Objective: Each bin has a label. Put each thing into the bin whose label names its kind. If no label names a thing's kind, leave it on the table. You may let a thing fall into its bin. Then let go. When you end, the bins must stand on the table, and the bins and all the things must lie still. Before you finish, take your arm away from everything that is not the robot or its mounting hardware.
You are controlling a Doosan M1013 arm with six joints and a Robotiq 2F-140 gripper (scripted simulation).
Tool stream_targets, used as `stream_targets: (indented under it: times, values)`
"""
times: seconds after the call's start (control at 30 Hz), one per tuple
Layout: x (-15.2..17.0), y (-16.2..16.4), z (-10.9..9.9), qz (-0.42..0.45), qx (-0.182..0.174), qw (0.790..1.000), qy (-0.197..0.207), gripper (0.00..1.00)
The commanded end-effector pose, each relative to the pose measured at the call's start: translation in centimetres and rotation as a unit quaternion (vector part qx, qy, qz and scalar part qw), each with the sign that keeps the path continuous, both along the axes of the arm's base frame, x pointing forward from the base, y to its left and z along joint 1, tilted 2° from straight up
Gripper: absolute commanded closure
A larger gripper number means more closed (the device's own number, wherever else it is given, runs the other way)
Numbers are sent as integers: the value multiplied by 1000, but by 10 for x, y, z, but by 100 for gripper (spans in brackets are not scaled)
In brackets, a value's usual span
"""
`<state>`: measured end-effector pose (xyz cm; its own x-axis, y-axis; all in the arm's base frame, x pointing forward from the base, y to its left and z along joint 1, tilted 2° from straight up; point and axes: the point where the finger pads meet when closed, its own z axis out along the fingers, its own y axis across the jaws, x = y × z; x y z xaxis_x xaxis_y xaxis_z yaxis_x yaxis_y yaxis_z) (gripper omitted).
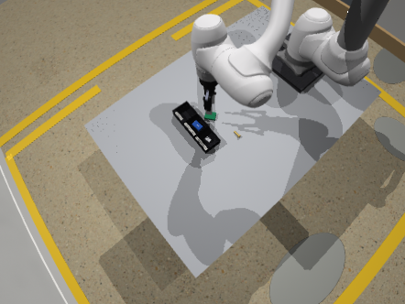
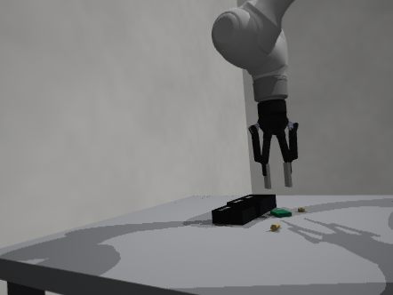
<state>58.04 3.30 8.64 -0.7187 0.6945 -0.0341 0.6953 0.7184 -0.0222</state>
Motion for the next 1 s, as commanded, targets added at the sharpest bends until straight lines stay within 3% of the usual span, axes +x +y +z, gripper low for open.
stream_targets:
  times: [0.0, 0.6, 0.97]
  values:
    - [0, 0, 0, 0, 0, 1000, 0, 67]
    - [1, -2, -56, 0, 0, 1000, 0, 67]
    - [1, -2, -63, 0, 0, 1000, 0, 67]
